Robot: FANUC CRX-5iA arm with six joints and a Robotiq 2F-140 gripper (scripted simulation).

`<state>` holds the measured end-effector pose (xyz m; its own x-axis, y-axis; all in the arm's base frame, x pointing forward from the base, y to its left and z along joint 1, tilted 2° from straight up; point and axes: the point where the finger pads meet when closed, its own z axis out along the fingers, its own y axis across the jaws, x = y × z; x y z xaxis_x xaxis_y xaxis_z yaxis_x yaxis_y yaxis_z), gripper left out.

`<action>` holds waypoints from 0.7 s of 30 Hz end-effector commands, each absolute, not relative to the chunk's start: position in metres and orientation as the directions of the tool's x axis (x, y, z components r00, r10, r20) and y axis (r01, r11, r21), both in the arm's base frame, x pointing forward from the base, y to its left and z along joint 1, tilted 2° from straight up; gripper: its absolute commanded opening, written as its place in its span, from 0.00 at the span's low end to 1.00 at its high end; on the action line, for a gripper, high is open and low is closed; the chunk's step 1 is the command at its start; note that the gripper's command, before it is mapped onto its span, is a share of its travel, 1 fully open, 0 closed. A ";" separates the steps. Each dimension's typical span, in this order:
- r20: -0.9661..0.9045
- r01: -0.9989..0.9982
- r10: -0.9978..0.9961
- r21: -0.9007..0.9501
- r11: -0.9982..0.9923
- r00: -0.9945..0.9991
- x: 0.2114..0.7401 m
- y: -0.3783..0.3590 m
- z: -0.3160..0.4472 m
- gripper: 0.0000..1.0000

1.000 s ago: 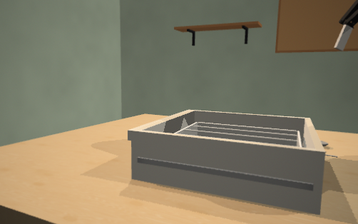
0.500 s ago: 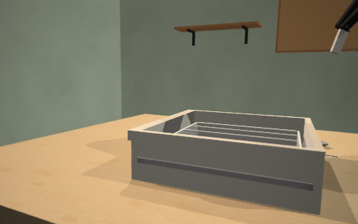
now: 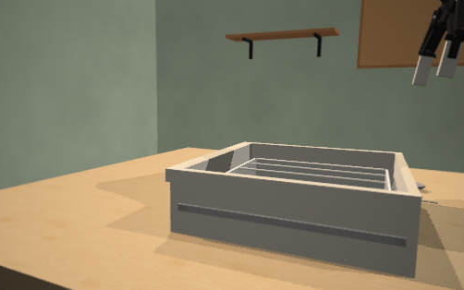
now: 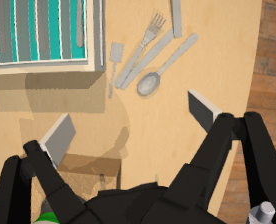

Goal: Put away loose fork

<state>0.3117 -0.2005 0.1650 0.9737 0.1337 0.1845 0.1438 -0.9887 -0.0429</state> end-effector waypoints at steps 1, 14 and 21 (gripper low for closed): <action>0.138 0.028 0.022 -0.042 -0.999 0.990 0.327 -0.203 0.156 1.00; 0.048 -0.308 -0.308 -0.014 -0.951 0.950 0.378 -0.202 0.122 1.00; 0.026 -0.439 -0.439 0.017 -0.898 0.898 0.400 -0.199 0.105 1.00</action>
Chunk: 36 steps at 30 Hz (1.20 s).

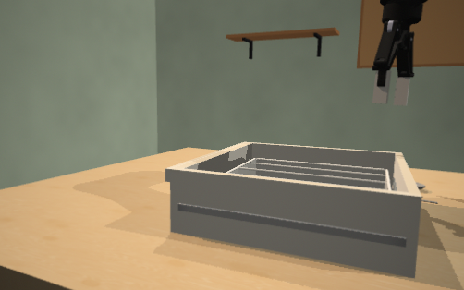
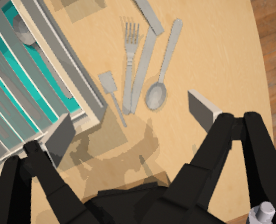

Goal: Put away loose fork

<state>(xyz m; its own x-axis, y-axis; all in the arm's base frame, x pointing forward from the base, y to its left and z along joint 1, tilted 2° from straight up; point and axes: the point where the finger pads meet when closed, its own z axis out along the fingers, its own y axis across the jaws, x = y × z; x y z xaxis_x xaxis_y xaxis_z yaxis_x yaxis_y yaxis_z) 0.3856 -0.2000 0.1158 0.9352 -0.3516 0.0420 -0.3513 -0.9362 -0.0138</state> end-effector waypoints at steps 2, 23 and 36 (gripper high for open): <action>0.023 -0.460 -0.460 0.023 -0.887 0.888 0.404 -0.198 0.102 1.00; 0.024 -0.517 -0.516 0.022 -0.856 0.856 0.409 -0.203 0.072 1.00; 0.026 -0.594 -0.594 0.019 -0.804 0.804 0.412 -0.210 0.028 0.17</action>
